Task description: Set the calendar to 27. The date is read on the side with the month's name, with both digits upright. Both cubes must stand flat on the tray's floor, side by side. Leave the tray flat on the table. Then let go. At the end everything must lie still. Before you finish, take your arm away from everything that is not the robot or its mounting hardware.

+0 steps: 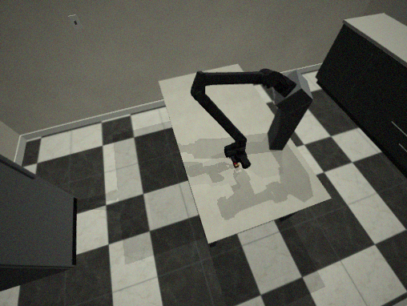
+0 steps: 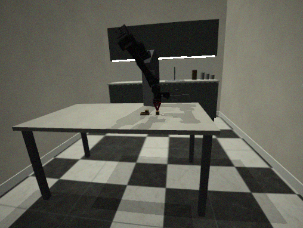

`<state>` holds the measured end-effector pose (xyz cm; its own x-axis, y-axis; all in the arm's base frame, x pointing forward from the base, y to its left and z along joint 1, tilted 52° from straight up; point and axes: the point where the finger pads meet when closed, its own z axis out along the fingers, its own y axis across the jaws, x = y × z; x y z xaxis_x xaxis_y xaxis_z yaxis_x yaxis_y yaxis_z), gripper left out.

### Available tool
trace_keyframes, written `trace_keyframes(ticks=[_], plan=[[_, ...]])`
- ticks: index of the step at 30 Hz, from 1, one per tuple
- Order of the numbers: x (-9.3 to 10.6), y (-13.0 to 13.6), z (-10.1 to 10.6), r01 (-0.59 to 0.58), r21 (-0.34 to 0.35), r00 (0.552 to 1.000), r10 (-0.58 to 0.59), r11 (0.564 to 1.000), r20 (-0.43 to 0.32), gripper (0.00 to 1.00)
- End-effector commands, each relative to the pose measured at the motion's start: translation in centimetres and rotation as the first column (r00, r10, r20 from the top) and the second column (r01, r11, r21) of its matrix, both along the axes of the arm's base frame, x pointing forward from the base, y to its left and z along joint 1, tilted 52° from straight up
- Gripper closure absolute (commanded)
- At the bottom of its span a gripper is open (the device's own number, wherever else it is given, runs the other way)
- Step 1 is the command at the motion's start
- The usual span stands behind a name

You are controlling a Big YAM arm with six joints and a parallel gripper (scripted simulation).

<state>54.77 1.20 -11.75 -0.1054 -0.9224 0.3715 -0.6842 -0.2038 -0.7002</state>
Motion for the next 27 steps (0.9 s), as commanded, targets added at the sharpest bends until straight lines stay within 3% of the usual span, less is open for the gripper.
trace_keyframes(ticks=[1,27], plan=[[-1.36,-0.31,-1.4,-0.007,-0.007,0.999,0.007,1.0,-0.033,0.54],[-1.89,-0.41,-1.68,-0.007,-0.009,0.999,0.007,1.0,-0.042,0.54]])
